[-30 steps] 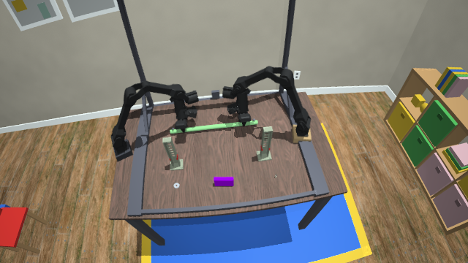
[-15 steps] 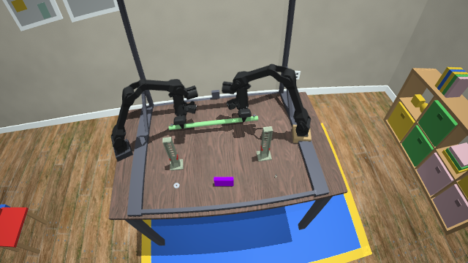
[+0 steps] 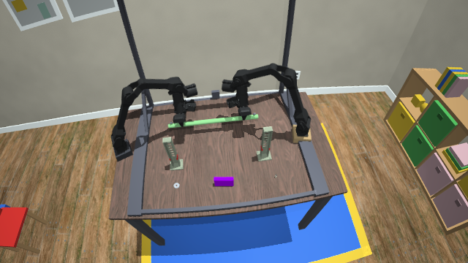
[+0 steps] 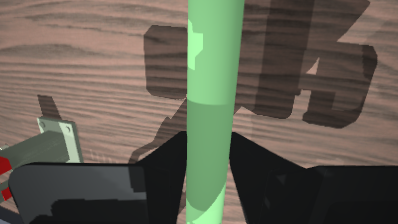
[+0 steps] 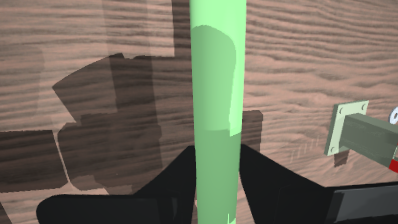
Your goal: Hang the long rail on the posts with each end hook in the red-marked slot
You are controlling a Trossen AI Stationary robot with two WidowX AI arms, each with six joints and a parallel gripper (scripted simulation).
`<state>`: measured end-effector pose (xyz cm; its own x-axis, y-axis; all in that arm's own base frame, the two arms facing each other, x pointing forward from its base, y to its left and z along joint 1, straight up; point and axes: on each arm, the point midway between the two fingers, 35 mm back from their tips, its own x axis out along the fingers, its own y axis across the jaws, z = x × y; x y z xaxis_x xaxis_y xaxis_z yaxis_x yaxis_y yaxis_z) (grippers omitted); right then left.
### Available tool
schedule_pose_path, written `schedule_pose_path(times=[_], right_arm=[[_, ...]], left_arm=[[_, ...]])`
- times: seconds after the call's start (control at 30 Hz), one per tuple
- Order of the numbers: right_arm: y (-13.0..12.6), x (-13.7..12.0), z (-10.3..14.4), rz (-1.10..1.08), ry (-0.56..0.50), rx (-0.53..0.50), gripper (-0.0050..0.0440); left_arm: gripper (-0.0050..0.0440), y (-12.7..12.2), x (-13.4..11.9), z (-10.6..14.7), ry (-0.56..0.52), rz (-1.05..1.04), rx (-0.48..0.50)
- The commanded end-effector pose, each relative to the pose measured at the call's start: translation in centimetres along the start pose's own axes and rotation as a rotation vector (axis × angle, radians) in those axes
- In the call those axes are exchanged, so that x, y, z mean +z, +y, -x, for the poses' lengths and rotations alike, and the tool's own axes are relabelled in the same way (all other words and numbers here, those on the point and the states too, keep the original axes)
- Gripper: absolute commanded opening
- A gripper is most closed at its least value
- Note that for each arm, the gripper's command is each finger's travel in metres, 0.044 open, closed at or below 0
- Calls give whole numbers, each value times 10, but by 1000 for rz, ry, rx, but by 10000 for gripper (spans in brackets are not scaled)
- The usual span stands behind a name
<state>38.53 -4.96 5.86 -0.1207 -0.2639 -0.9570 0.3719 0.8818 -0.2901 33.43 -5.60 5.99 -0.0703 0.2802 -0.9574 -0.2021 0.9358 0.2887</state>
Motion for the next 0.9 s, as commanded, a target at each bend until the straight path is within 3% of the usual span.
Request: schedule_pose_path(times=[0.0, 0.23, 0.87], right_arm=[[-2, 2, 18, -9, -37, 17, -50], [-2, 2, 18, -9, -37, 25, -50], [-12, 2, 16, -1, -39, 345, -50]], left_arm=[[-50, 1, 2, 16, -36, 7, -20], [-50, 1, 2, 16, -37, 7, -27], [-50, 10, 3, 15, -38, -2, -343]])
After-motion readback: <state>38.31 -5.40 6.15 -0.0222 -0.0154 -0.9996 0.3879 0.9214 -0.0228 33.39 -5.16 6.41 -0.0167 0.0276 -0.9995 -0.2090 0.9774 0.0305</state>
